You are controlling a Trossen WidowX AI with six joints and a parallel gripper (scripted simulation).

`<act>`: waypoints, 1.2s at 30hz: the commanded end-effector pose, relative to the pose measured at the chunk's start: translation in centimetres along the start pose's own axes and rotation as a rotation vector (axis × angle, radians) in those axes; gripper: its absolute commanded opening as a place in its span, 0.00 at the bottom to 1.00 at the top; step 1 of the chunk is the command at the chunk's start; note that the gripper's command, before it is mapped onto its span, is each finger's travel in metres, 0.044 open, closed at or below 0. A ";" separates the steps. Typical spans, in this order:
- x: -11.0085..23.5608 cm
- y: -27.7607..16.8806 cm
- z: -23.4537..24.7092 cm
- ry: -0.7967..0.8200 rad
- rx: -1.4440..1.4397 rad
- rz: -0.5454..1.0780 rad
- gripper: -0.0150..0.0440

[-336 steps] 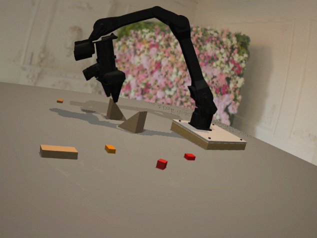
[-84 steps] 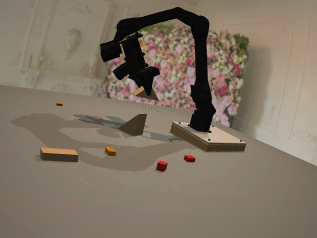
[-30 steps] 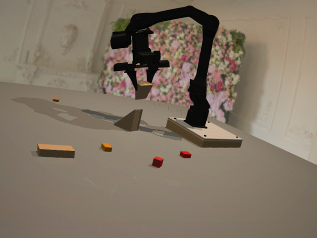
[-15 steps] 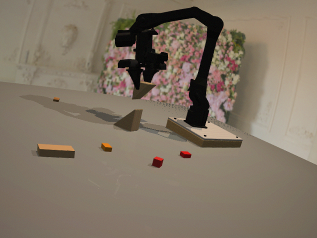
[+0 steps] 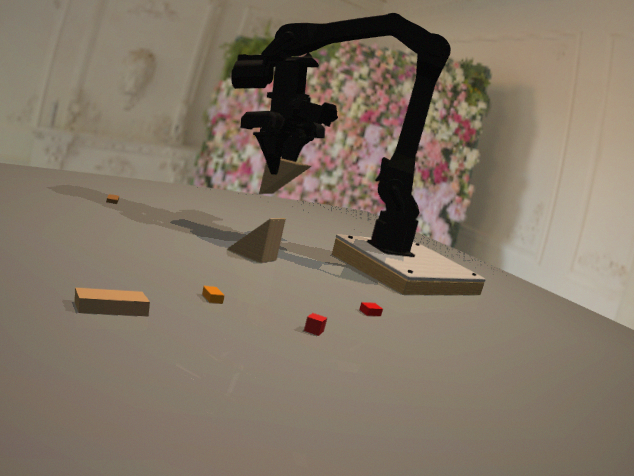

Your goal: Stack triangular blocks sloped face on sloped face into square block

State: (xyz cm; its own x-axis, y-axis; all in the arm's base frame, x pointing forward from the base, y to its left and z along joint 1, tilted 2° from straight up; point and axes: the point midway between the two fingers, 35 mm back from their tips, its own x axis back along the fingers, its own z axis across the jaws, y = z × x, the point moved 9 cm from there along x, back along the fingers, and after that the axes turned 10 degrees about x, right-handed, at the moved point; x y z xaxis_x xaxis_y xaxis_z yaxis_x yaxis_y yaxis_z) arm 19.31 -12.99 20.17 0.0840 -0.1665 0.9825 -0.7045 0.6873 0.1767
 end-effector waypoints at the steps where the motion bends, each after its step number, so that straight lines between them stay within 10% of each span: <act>1: 0.7 -0.6 -1.3 -0.007 0.000 0.000 0.25; 25: 5.2 -1.6 -11.6 -0.015 0.001 0.000 0.25; 36: 2.0 -1.1 -12.1 -0.016 0.001 -0.001 0.25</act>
State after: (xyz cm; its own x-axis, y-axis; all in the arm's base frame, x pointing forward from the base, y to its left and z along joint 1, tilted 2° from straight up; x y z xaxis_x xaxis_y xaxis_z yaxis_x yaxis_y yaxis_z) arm 29.00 -6.00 23.39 0.0794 -0.1730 0.9817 -0.7086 0.6828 0.1777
